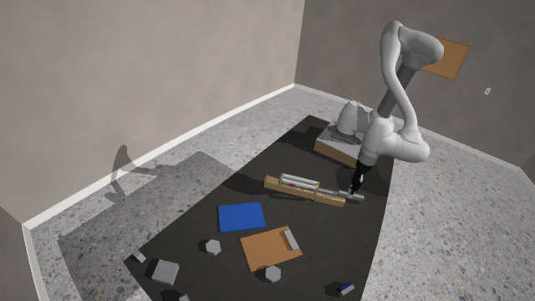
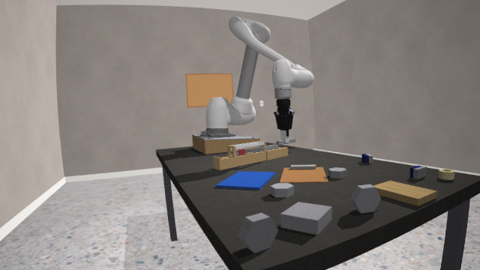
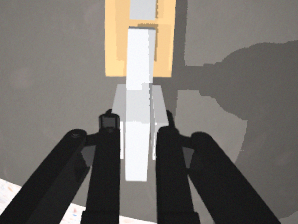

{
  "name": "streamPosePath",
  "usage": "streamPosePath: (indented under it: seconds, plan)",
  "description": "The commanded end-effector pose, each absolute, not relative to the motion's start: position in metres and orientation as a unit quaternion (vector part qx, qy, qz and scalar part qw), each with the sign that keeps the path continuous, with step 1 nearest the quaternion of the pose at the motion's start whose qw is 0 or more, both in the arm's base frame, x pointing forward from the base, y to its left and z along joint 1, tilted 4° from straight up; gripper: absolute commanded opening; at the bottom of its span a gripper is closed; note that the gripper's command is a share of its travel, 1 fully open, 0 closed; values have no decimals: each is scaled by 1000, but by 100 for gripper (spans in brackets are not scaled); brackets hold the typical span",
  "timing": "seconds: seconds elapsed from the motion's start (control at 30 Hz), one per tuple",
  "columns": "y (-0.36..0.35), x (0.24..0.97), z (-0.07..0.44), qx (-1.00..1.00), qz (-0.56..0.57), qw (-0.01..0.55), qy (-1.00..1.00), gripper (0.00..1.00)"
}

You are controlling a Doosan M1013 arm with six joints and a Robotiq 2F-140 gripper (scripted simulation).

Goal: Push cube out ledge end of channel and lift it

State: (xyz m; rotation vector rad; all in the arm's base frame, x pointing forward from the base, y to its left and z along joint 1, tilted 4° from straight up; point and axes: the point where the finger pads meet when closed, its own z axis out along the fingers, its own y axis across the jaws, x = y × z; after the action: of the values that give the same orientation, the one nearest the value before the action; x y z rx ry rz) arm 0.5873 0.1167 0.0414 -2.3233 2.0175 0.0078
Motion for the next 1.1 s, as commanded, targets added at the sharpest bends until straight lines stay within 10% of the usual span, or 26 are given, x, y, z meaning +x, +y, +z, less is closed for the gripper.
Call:
streamPosePath:
  seconds: [0.0, 1.07]
  plan:
    - [121, 587, 33, -757, 2, 35, 653, 0]
    - [122, 588, 27, -757, 2, 35, 653, 0]
